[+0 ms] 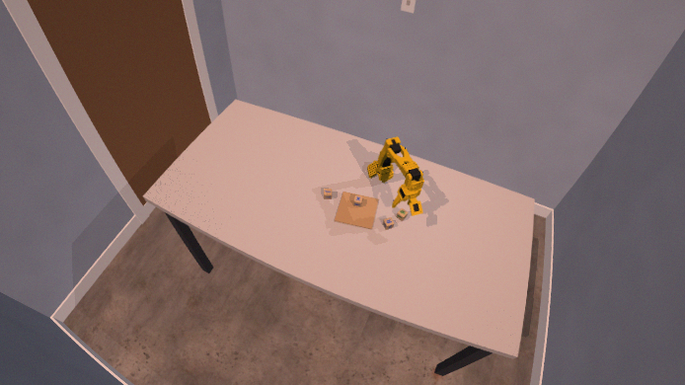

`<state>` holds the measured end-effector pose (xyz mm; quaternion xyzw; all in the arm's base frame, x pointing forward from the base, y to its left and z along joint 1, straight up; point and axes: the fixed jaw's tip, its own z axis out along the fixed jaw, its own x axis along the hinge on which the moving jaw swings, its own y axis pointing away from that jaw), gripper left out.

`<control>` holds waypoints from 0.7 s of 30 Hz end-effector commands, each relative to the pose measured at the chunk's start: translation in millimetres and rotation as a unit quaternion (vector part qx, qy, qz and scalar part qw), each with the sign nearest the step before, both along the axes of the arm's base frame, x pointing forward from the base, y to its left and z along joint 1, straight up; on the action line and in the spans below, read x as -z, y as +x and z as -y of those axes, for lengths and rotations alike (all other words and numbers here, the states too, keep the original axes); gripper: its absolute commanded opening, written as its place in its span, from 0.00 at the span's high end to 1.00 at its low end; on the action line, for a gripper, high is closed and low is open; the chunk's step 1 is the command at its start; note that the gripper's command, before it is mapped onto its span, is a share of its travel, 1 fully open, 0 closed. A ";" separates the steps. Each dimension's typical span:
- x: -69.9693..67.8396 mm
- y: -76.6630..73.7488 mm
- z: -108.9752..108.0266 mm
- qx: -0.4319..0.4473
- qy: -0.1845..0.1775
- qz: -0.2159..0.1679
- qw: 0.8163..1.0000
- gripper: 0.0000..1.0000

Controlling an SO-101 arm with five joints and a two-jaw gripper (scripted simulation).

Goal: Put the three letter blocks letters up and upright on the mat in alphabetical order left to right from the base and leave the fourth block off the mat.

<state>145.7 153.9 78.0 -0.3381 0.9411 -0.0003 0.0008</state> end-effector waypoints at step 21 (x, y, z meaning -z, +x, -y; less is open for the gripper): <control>-12.7 52.0 18.0 0.101 0.038 0.047 0.993 0.65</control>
